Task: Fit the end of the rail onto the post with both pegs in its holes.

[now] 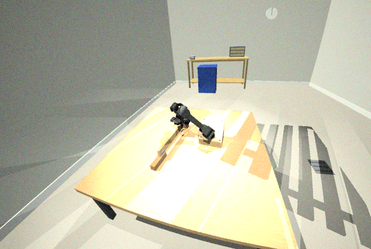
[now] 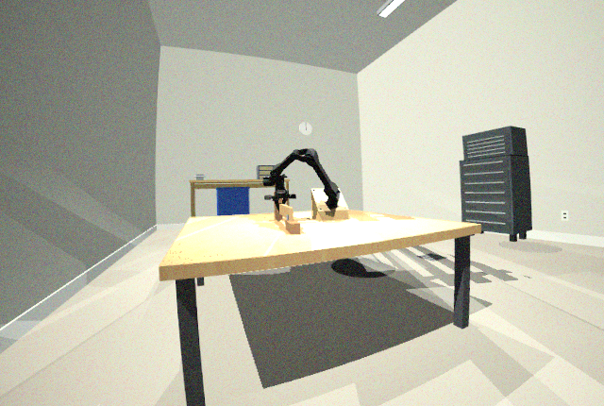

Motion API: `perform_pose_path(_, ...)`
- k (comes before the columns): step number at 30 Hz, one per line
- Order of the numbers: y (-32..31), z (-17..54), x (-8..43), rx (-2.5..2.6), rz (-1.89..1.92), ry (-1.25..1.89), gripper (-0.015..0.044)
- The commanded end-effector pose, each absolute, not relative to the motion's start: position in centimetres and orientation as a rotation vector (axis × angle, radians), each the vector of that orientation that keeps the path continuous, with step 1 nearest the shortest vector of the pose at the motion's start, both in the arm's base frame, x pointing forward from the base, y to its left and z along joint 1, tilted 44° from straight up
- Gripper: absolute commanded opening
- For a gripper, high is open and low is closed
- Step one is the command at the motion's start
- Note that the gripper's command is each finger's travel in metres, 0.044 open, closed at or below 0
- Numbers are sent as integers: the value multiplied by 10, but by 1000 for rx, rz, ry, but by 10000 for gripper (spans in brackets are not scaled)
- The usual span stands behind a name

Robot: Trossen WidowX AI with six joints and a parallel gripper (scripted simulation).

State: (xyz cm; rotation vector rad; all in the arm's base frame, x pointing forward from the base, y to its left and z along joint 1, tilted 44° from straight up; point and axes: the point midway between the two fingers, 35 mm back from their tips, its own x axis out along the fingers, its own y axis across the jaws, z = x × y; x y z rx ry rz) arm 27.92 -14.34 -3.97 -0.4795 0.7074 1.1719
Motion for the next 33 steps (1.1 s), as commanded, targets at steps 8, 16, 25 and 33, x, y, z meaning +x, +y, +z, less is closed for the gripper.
perform_pose_path(8, -150, -41, 279, -487, 1165, 709, 0)
perform_pose_path(16, -151, -43, 278, -487, 1165, 709, 0)
perform_pose_path(25, -153, -45, 278, -487, 1165, 709, 0)
perform_pose_path(33, -155, -47, 277, -487, 1165, 709, 0)
